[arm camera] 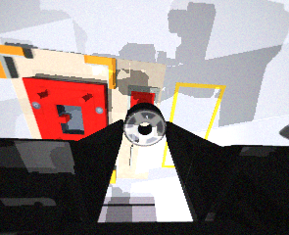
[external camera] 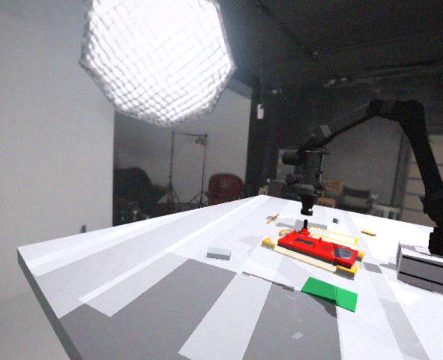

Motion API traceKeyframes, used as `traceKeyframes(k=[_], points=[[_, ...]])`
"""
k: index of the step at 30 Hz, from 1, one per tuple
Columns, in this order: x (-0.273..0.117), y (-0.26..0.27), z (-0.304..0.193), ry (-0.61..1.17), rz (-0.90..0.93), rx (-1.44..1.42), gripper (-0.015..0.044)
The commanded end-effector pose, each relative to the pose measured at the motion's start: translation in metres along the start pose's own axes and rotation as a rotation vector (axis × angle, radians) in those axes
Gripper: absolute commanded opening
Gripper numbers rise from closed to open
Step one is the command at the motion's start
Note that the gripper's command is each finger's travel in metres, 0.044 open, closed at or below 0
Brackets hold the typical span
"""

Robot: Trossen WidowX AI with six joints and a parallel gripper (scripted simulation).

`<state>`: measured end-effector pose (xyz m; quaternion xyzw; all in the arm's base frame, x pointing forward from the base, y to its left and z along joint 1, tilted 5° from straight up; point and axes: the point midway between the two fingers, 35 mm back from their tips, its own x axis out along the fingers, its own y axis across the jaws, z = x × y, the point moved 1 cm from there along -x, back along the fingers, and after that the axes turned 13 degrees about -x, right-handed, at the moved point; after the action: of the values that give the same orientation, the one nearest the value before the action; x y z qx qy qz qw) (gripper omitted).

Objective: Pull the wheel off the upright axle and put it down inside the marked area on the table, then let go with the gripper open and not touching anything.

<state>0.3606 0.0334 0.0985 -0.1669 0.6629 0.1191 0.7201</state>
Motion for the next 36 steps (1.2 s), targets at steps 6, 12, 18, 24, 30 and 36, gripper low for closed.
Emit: traceKeyframes(k=[6, 12, 18, 24, 30, 36], points=[[-0.004, 0.000, 0.000, -0.002, 0.000, 0.002, 0.0000], [-0.006, 0.000, 0.000, -0.002, 0.000, 0.002, 0.0000], [-0.008, 0.000, 0.000, -0.002, 0.000, 0.002, 0.0000], [-0.020, 0.000, -0.002, -0.002, 0.000, 0.002, 0.0000], [-0.014, -0.021, -0.018, 0.006, 0.001, -0.001, 0.0000], [-0.017, -0.046, -0.042, 0.004, 0.000, 0.008, 0.0000]])
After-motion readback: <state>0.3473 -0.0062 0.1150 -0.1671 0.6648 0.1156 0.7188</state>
